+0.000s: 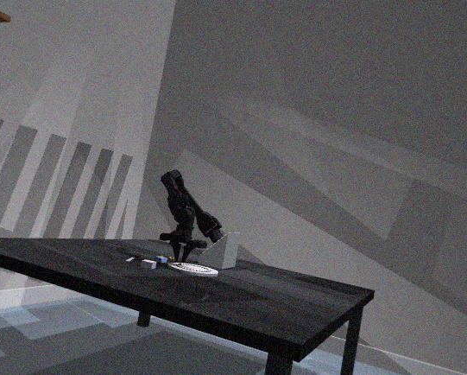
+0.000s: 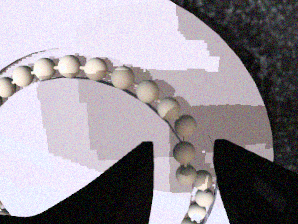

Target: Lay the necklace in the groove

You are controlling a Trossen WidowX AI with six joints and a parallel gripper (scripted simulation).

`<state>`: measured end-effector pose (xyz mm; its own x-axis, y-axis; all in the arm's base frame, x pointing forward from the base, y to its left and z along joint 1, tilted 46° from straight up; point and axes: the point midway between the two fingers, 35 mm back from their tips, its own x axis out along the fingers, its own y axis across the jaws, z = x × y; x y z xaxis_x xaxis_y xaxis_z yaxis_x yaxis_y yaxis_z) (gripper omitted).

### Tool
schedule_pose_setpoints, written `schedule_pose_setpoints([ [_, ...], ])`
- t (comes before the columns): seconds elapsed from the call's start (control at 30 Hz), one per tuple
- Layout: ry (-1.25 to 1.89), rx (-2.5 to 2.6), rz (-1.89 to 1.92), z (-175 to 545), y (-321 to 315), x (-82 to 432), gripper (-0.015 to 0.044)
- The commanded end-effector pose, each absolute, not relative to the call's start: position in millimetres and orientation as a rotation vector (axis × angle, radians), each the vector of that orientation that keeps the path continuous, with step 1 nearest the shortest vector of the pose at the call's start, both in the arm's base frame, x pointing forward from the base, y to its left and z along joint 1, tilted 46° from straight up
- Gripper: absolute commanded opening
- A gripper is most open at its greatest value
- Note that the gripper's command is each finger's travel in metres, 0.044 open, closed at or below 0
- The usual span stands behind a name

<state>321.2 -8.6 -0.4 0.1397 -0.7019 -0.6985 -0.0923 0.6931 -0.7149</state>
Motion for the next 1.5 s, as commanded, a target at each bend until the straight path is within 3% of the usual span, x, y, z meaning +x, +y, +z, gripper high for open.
schedule_pose_setpoints([
  [0.0,1.395,-0.734,-0.505,-5.8,-15.6,318.0,0.012],
  [0.3,1.397,-0.734,-0.506,-8.4,-18.5,317.8,0.012],
  [0.47,1.392,-0.725,-0.503,-7.4,-16.5,319.8,0.0],
  [1.47,1.394,-0.728,-0.504,-6.0,-15.3,318.9,0.0],
])
